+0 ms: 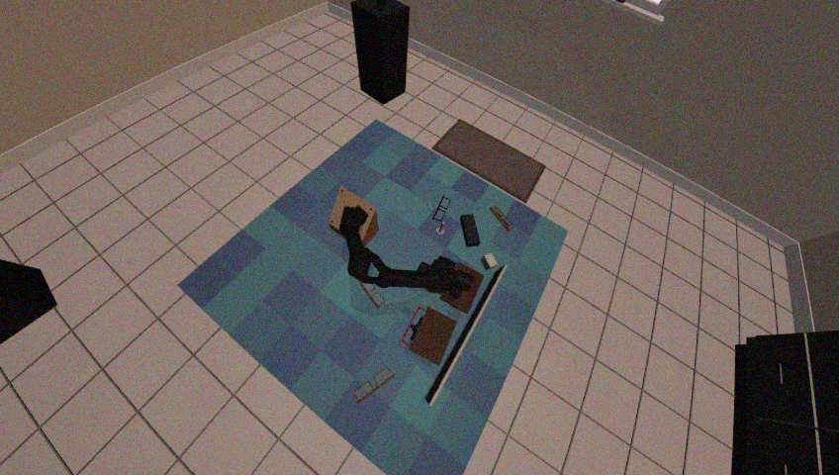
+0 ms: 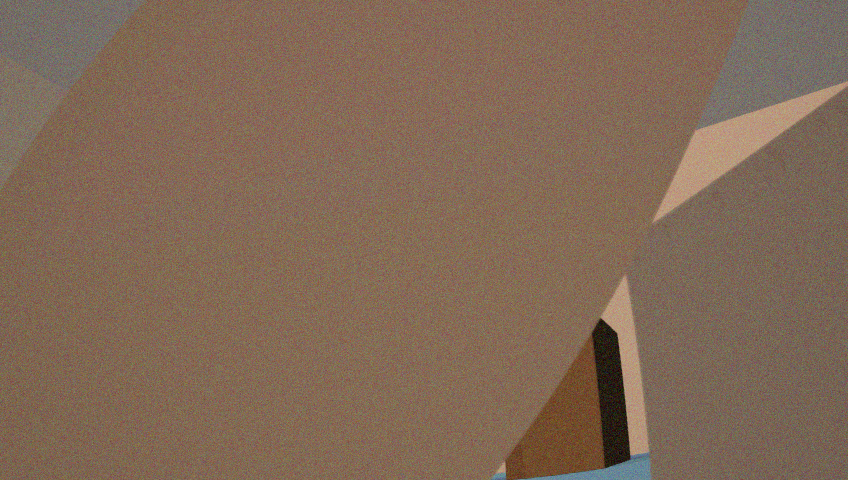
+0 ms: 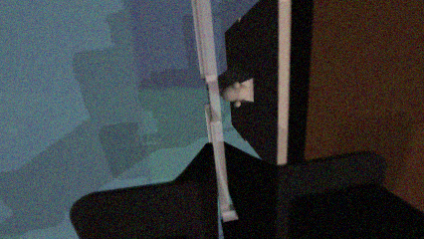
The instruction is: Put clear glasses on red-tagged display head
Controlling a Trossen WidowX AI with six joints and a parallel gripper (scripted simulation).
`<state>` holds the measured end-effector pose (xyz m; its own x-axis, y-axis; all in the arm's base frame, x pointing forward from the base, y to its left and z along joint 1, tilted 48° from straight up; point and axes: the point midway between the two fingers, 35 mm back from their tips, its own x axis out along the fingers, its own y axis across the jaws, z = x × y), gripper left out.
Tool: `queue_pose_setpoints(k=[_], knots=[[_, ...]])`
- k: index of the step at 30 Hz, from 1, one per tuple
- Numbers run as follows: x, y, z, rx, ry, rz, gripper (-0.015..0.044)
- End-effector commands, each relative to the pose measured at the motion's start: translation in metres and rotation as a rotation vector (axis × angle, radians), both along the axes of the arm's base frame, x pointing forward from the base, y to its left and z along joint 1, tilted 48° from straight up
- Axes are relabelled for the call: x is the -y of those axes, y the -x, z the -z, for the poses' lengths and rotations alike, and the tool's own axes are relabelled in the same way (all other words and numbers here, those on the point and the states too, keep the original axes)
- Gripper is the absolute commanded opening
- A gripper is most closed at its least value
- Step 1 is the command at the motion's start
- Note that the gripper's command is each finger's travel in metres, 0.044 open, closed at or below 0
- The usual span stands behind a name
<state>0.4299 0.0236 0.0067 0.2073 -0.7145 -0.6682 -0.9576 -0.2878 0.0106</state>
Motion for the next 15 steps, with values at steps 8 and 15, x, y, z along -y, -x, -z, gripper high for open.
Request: queue_pose_setpoints(k=[8,15], knots=[[0.0014,-0.0001,0.0004,-0.004,0.005,-0.002,0.0000],[0.0014,-0.0001,0.0004,-0.004,0.005,-0.002,0.0000]])
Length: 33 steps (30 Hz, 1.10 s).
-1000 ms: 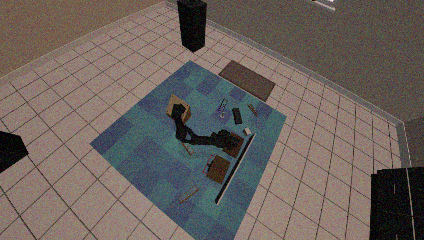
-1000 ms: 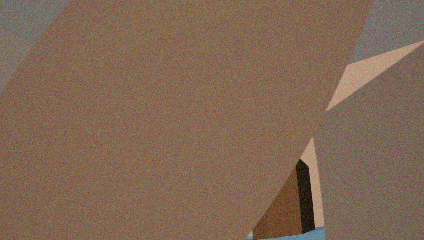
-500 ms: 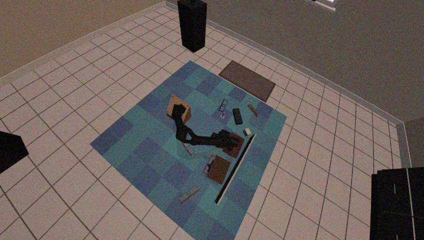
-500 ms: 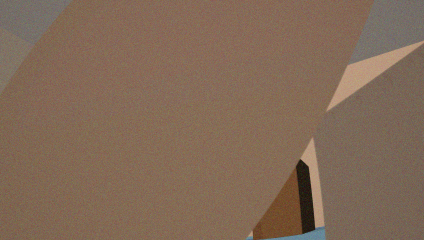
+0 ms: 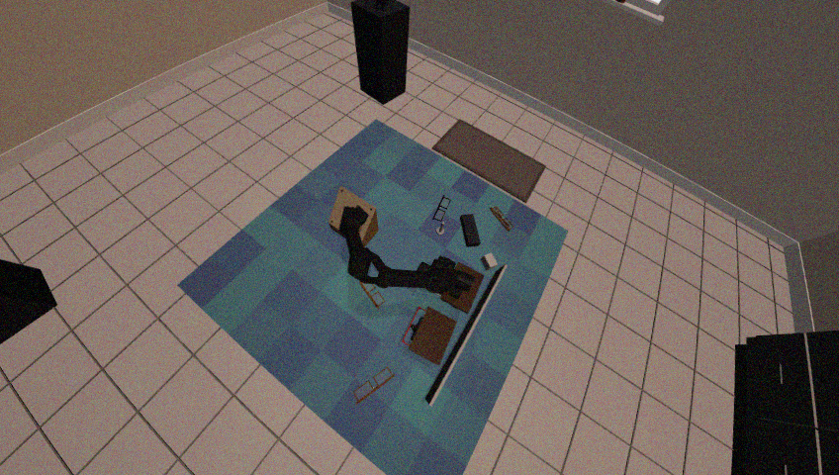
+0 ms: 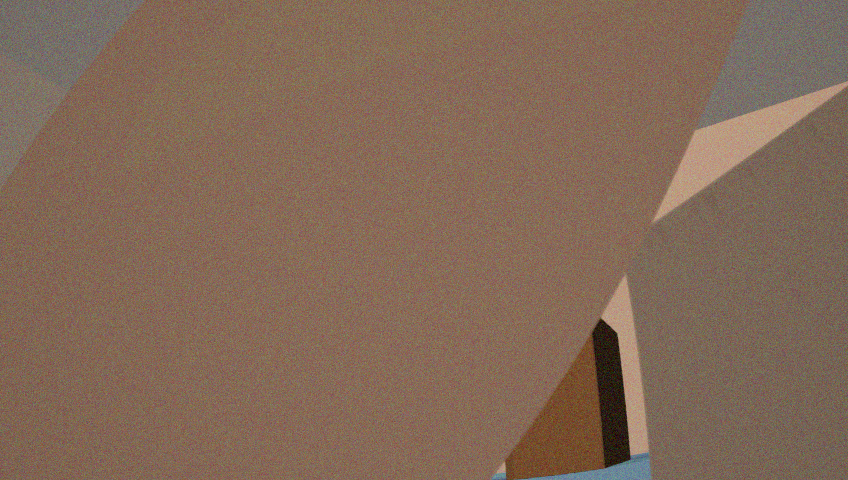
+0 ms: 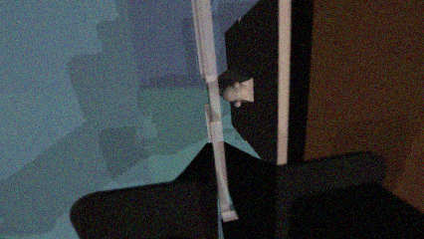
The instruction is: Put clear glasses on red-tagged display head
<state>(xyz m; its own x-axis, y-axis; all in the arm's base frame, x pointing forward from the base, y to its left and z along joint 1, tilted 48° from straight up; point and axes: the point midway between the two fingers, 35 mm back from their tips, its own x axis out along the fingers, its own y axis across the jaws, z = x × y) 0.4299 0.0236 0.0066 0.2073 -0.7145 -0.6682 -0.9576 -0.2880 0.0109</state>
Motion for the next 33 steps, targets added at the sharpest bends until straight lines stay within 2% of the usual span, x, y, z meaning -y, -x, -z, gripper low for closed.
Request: queue_pose_setpoints(k=[1,33], knots=[[0.0014,-0.0001,0.0004,-0.003,0.005,-0.002,0.0000],[0.0046,-0.0011,0.0034,-0.003,0.005,-0.002,0.0000]])
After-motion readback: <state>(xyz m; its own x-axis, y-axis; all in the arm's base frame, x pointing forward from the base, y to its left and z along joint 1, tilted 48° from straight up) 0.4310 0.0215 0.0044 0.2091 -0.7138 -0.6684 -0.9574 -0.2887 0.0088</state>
